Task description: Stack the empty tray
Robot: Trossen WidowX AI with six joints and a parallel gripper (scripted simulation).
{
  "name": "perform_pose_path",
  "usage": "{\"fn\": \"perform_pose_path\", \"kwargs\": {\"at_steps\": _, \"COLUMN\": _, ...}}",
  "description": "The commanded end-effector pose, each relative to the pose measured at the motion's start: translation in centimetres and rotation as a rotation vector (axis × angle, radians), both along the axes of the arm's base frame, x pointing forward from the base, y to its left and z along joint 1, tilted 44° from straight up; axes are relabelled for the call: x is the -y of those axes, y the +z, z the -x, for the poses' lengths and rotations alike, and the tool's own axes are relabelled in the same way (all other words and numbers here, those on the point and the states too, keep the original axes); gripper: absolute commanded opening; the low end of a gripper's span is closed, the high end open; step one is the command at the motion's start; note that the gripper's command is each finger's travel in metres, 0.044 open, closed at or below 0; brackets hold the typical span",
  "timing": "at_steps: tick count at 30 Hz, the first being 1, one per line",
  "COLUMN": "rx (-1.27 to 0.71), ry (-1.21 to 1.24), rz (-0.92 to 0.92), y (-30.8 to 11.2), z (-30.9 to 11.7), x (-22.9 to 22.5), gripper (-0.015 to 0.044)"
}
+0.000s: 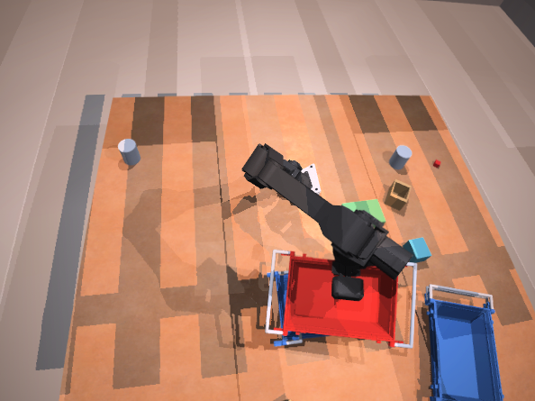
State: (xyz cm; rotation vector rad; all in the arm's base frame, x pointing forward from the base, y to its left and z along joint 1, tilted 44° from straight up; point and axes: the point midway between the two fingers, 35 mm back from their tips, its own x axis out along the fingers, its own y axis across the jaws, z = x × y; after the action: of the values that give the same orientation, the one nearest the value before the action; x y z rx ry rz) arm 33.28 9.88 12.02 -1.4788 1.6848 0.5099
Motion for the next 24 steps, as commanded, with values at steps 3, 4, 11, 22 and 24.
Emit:
{"fn": "perform_pose_path", "kwargs": {"at_steps": 3, "rx": 0.028, "ry": 0.004, "rz": -0.012, "y": 0.7, "z": -0.2, "x": -0.4, "gripper": 0.0000}}
{"fn": "perform_pose_path", "kwargs": {"at_steps": 4, "rx": 0.028, "ry": 0.004, "rz": -0.012, "y": 0.7, "z": -0.2, "x": -0.4, "gripper": 0.0000}}
{"fn": "perform_pose_path", "kwargs": {"at_steps": 11, "rx": 0.027, "ry": 0.005, "rz": -0.011, "y": 0.6, "z": -0.2, "x": -0.4, "gripper": 0.0000}}
{"fn": "perform_pose_path", "kwargs": {"at_steps": 22, "rx": -0.036, "ry": 0.042, "rz": 0.023, "y": -1.1, "z": -0.4, "x": 1.0, "gripper": 0.0000}}
{"fn": "perform_pose_path", "kwargs": {"at_steps": 24, "rx": -0.051, "ry": 0.051, "rz": 0.030, "y": -1.4, "z": -0.4, "x": 1.3, "gripper": 0.0000}}
